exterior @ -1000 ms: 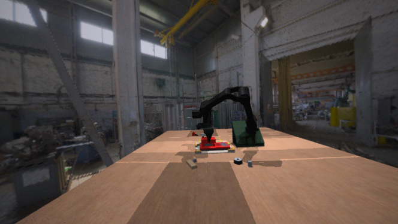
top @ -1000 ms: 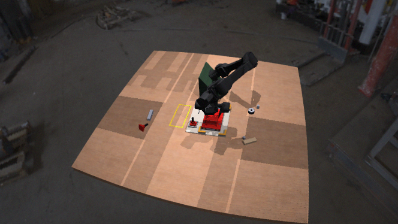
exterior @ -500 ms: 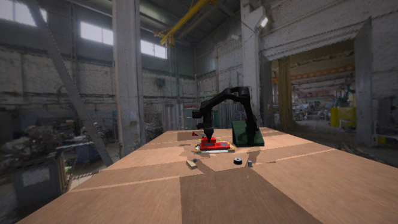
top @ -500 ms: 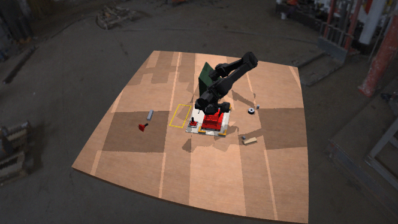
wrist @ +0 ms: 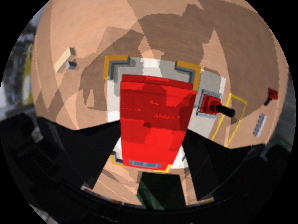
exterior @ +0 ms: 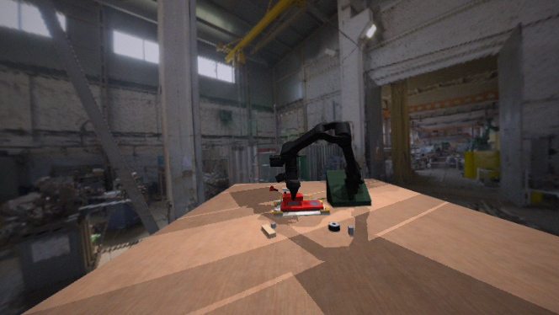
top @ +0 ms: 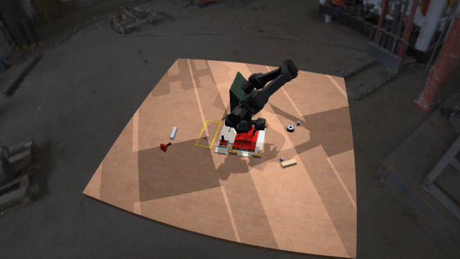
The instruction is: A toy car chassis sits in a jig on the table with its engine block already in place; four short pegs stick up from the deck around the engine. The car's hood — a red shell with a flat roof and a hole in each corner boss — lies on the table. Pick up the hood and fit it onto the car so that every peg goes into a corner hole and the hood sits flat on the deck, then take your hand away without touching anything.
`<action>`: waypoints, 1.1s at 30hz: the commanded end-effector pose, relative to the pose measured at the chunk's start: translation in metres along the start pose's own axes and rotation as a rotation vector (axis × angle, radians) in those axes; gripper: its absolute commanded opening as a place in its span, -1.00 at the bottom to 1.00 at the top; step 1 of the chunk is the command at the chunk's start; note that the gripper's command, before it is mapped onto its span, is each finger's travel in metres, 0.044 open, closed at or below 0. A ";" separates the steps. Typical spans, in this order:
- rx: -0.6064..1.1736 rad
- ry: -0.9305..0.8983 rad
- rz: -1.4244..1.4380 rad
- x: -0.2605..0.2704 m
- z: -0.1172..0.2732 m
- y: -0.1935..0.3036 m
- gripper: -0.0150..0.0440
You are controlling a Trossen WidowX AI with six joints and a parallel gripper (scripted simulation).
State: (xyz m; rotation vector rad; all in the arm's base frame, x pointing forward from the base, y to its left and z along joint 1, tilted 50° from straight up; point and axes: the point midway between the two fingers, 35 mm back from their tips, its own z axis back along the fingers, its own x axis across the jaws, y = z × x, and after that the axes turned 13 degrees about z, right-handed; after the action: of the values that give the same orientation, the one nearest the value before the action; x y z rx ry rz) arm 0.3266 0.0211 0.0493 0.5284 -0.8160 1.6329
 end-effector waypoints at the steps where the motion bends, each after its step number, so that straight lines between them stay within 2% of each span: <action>1: -0.004 -0.003 -0.005 0.000 -0.001 0.000 -0.49; 33: -0.004 -0.004 -0.005 0.000 -0.013 -0.001 -0.49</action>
State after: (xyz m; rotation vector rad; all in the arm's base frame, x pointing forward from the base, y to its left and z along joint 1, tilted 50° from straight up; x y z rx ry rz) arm 0.3282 0.0301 0.0416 0.5271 -0.8173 1.6333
